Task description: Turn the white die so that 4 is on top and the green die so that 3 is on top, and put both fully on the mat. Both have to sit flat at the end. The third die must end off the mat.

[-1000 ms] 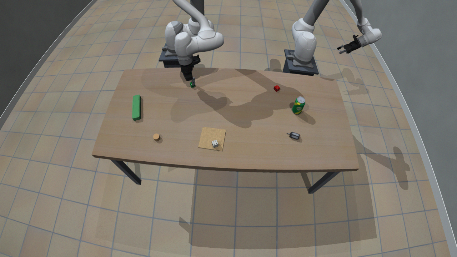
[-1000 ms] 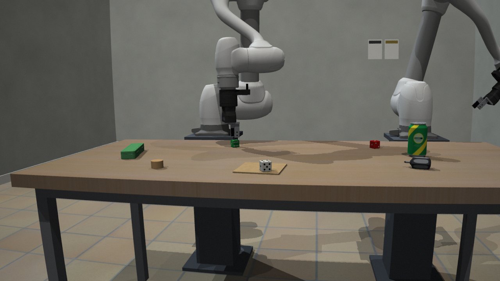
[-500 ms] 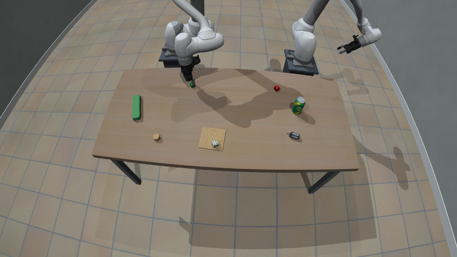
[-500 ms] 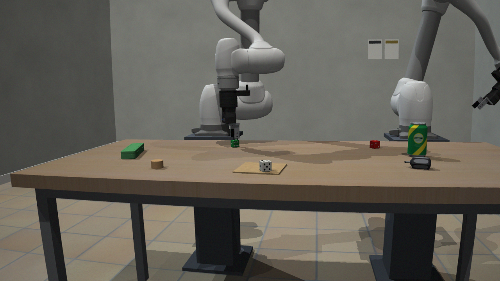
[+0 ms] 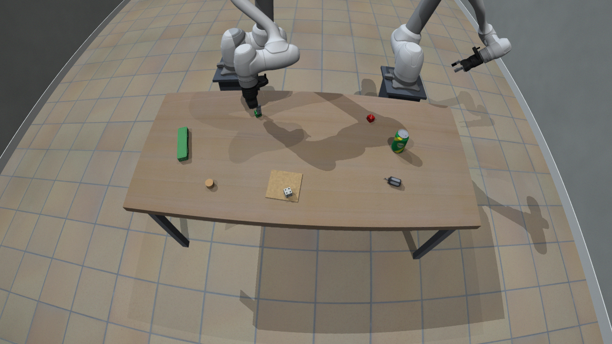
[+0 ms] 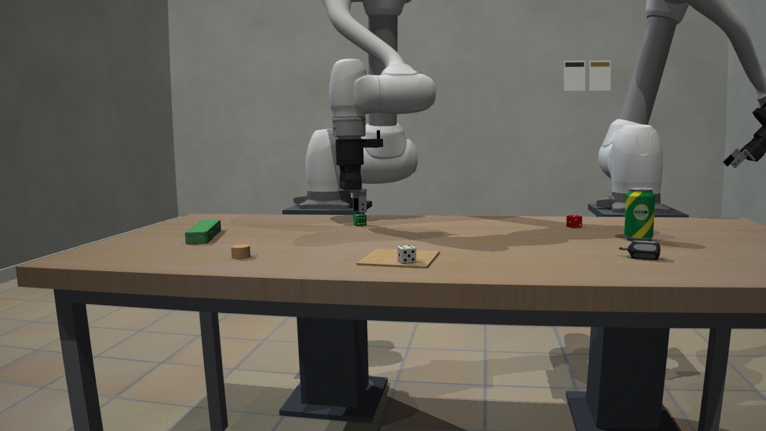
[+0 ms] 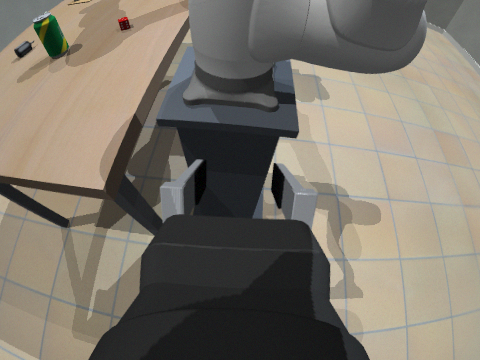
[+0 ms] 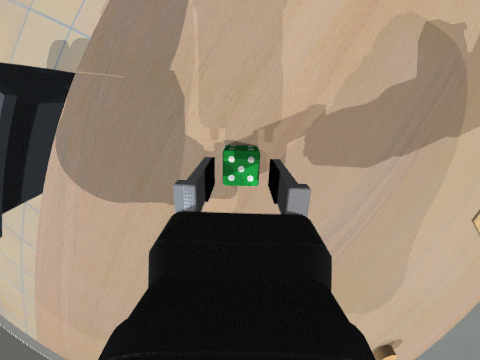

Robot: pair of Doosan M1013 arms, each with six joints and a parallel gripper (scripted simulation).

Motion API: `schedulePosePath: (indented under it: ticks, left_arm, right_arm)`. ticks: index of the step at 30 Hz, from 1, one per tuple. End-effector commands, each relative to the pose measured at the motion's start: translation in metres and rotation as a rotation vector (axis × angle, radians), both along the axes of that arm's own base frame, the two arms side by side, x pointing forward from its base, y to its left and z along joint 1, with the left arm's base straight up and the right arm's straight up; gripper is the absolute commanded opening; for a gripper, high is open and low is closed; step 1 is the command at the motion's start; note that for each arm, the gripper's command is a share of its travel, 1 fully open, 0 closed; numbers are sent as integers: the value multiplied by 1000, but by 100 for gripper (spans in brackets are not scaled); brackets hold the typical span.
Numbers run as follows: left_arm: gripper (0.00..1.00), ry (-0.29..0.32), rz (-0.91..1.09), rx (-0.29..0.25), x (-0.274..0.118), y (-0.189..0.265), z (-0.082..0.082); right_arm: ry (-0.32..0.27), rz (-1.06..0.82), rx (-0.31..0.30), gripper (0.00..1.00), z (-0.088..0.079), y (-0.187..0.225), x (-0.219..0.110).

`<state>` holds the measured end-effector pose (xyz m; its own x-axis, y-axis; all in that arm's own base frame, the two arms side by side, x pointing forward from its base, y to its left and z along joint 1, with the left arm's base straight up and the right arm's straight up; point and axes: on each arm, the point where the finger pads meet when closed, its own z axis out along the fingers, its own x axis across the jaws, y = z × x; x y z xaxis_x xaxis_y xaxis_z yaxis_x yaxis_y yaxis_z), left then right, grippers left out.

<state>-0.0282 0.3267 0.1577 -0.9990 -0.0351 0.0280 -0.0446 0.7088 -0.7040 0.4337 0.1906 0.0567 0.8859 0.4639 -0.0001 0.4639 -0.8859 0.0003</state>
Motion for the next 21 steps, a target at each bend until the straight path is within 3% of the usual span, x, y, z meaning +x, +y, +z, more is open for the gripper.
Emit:
schedulePosePath:
  ticks: [1, 21]
  left_arm:
    - [100, 9, 0, -4, -4, -4, 1]
    - [100, 9, 0, -4, -4, -4, 1]
  right_arm:
    - [0, 4, 0, 87, -1, -2, -2]
    - [0, 4, 0, 87, -4, -2, -2]
